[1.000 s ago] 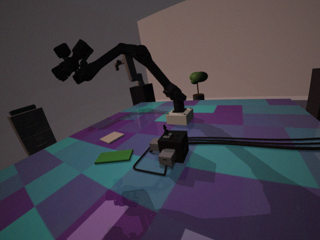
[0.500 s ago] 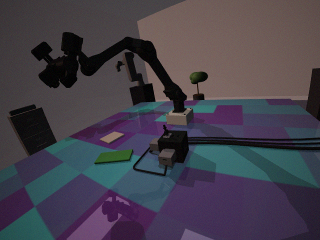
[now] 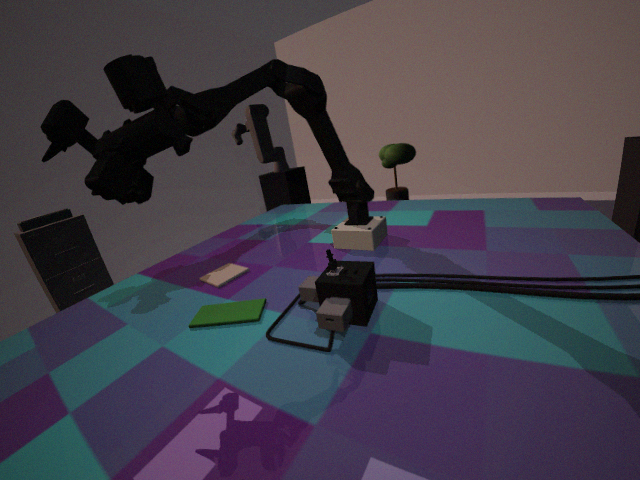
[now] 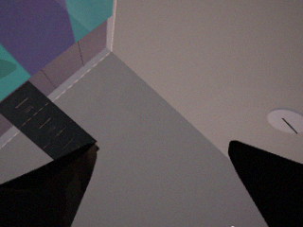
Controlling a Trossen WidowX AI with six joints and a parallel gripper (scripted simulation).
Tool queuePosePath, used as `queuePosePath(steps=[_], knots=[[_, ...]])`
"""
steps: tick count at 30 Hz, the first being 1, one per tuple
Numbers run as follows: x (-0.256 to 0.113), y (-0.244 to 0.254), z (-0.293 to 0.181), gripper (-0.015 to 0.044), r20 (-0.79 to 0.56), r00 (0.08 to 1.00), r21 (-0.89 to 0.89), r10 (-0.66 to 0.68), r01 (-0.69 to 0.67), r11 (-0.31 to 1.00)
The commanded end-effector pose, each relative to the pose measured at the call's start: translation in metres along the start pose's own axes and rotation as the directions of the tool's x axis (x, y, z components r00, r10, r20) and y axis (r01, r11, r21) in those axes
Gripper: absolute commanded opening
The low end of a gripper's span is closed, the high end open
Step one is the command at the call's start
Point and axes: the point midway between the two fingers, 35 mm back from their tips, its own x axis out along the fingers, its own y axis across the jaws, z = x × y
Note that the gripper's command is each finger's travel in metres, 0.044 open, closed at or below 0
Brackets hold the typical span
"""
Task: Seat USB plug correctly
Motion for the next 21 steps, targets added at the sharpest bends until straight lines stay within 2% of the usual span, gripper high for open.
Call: queuePosePath(steps=[1,6,12,21], knots=[[-0.045,0.010,0.064,0.0440,0.279,0.959,-0.056,0.048,-0.034,0.998],[-0.087,0.028,0.104,0.0440,0.458,0.880,-0.128,0.126,-0.075,0.989],[-0.146,0.053,0.141,0.0440,0.633,0.732,-0.207,0.254,-0.156,0.966],[-0.243,0.102,0.162,0.0440,0.747,0.451,-0.389,0.489,-0.300,0.871]])
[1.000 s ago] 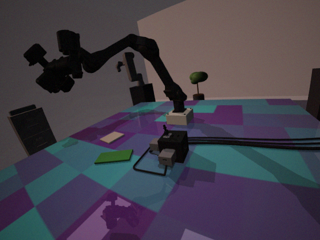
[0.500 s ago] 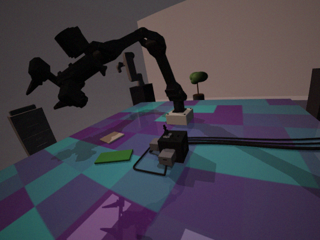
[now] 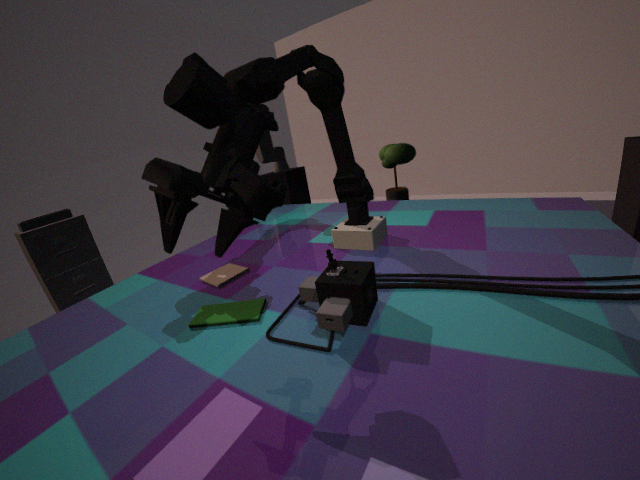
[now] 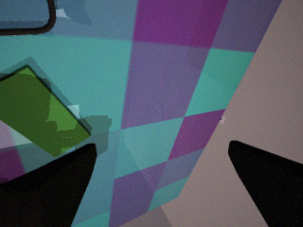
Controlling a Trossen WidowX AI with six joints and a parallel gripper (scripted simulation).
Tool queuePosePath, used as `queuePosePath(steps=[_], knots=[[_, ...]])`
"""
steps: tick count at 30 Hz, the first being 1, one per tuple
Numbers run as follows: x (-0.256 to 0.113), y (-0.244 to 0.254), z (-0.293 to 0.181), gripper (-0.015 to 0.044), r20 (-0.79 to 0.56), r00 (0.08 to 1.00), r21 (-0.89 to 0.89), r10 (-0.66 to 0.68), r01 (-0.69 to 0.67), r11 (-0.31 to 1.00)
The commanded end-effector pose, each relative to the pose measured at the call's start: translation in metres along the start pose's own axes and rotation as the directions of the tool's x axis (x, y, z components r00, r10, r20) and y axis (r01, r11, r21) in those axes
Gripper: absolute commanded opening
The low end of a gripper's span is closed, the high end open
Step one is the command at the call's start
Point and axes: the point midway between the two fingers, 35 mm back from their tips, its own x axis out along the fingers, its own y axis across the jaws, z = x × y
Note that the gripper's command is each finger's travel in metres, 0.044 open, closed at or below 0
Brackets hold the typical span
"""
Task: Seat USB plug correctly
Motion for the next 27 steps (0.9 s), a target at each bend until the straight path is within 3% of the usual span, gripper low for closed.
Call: queuePosePath(steps=[1,9,27], knots=[[-0.026,0.047,0.058,0.0440,0.190,0.963,-0.015,0.190,-0.191,0.982],[-0.077,0.112,0.110,0.0440,0.345,0.815,-0.065,0.466,-0.475,0.878],[-0.074,0.113,0.111,0.0440,0.348,0.808,-0.066,0.474,-0.484,0.873]])
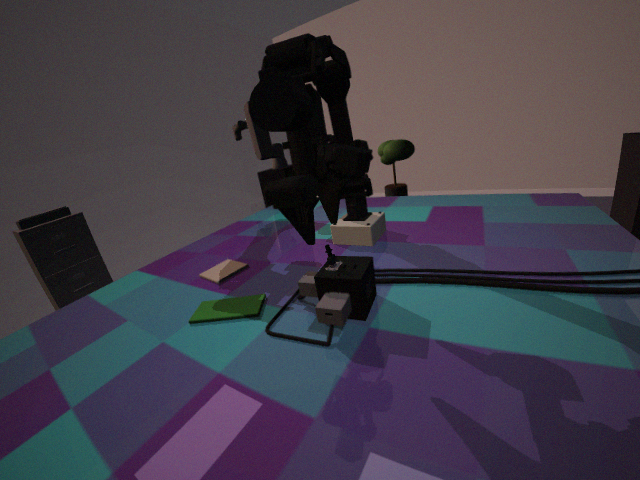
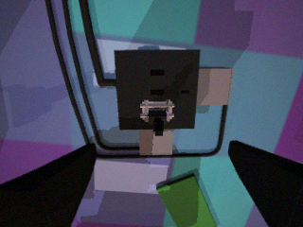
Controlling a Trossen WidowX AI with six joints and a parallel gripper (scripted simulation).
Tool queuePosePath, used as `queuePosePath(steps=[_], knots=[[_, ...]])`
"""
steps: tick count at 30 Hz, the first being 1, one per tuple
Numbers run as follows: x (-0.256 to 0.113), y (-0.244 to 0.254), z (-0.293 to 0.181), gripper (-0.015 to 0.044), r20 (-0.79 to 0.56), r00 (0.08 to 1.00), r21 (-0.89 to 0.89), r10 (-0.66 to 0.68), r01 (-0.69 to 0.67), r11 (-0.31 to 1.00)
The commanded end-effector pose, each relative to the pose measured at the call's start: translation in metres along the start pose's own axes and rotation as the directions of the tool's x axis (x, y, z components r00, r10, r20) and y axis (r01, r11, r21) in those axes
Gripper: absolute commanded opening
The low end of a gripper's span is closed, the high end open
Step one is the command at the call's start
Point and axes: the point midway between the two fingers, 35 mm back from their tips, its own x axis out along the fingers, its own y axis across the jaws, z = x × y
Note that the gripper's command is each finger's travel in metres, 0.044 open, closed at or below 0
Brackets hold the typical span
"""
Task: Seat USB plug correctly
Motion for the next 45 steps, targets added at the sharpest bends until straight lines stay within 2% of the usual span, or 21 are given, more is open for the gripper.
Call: queuePosePath(steps=[1,35,45], knots=[[0.004,0.001,0.001,0.0440,0.004,1.000,0.004,0.005,-0.005,1.000],[0.029,0.001,0.001,0.0440,0.004,1.000,0.004,0.005,-0.005,1.000],[0.027,0.000,0.000,0.0177,0.001,1.000,0.000,0.000,0.000,1.000]])
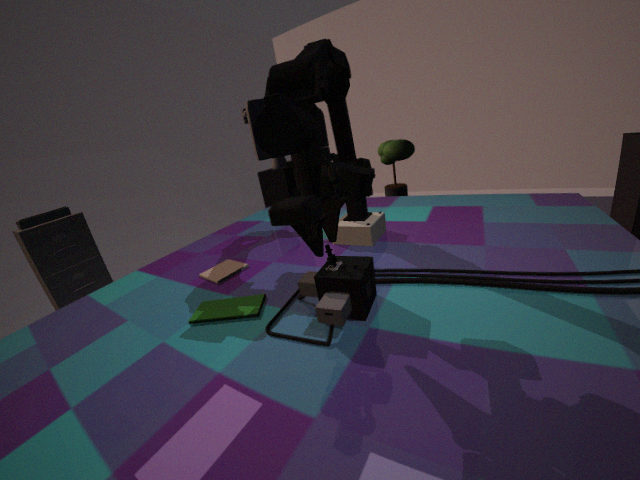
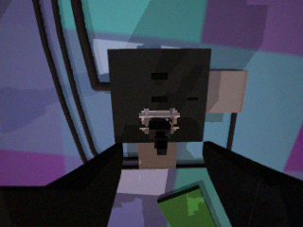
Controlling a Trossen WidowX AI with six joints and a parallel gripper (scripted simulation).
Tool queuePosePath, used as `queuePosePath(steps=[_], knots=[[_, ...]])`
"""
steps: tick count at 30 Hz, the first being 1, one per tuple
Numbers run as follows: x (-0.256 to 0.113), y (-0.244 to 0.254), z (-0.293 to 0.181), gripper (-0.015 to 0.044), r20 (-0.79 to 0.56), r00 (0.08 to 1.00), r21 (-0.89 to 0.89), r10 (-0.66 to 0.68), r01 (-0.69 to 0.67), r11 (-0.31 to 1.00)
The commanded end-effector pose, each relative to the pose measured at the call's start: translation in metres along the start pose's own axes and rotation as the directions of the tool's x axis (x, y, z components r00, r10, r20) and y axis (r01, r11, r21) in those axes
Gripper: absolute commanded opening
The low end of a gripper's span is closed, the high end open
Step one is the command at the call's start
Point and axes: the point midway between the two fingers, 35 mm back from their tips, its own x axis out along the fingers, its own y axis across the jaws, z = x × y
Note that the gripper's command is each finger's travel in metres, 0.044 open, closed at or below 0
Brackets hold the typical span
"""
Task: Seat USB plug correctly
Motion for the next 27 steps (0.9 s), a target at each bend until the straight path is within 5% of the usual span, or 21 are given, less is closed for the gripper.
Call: queuePosePath(steps=[1,7,27], knots=[[-0.0002,-0.0001,0.0000,0.0151,0.000,1.000,0.000,0.000,0.000,1.000],[-0.0002,-0.0001,0.0000,0.0000,0.000,1.000,0.000,0.000,0.000,1.000],[-0.0010,0.0001,0.0000,0.0000,0.000,1.000,0.000,0.000,0.000,1.000]])
